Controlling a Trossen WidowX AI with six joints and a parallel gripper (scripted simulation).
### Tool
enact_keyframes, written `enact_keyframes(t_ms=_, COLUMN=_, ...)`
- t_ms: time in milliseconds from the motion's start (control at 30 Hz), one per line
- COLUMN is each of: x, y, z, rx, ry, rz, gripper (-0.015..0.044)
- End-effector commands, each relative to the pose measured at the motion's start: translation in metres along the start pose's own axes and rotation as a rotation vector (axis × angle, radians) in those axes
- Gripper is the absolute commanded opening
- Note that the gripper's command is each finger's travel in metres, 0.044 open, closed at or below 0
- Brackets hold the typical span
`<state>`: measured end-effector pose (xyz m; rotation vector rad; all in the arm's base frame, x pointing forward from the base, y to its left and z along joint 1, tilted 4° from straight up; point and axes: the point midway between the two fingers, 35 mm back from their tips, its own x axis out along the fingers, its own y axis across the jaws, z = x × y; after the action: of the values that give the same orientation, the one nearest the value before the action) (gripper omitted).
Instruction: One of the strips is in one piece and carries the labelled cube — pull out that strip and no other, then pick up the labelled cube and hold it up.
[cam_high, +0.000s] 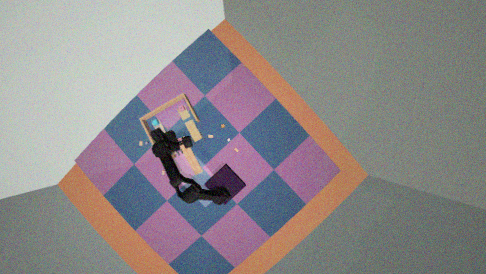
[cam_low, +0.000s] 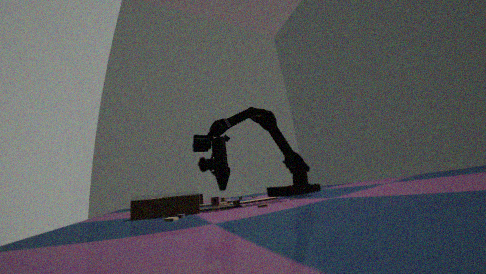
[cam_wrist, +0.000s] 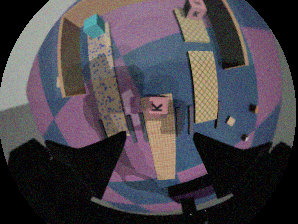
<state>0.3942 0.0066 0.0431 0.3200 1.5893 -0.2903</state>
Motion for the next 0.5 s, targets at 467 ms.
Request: enact_keyframes(t_ms=467, x=-0.002, y=0.005, z=0.031, rx=-0.003, ry=-0.010, rz=-0.001, gripper=0.0282)
